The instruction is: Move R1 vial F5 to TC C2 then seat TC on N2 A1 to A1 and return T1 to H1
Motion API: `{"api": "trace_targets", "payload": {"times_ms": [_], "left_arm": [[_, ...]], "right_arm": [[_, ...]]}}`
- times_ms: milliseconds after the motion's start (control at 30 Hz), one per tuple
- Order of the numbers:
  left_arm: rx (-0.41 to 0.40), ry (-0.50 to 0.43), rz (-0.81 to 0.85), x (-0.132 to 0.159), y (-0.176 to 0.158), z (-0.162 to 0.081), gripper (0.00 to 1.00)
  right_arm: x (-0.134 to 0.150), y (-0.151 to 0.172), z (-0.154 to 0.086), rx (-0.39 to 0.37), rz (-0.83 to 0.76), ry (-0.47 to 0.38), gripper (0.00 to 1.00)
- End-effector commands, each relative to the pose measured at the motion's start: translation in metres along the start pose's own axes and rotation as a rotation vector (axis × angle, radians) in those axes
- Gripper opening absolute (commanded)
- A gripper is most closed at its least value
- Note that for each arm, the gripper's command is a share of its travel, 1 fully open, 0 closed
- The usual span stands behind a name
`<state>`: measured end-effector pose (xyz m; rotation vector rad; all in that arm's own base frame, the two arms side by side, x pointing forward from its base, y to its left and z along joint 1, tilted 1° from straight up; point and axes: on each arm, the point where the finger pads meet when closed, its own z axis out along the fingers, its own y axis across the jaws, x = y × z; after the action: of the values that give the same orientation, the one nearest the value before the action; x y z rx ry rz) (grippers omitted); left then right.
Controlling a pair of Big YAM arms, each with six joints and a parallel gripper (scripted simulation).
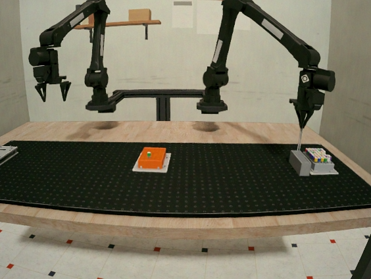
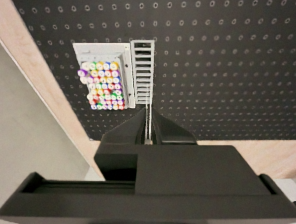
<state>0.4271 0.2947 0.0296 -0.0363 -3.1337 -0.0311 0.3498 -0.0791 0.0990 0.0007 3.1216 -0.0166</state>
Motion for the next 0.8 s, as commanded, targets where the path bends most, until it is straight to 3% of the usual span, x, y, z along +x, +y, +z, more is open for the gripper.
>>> {"api": "trace_targets", "payload": {"times_ms": [0,233,300,767], "left_arm": [[-0.025,-0.041,0.003,-0.015,0.021,-0.02,0.07],[-0.018,-0.031,0.003,-0.016,0.033,-0.014,0.07],[-0.03,-0.047,0.003,-0.017,0.034,-0.025,0.07],[-0.028,-0.044,0.009,-0.026,0.022,-0.023,0.07]], "right_arm": [[-0.001,0.0,0.0,-0.004,-0.008,0.014,1.0],[-0.001,0.0,0.0,-0.004,-0.008,0.014,1.0],[-0.001,0.0,0.0,-0.004,-0.008,0.014,1.0],[-0.001,0.0,0.0,-0.004,-0.008,0.014,1.0]]}}
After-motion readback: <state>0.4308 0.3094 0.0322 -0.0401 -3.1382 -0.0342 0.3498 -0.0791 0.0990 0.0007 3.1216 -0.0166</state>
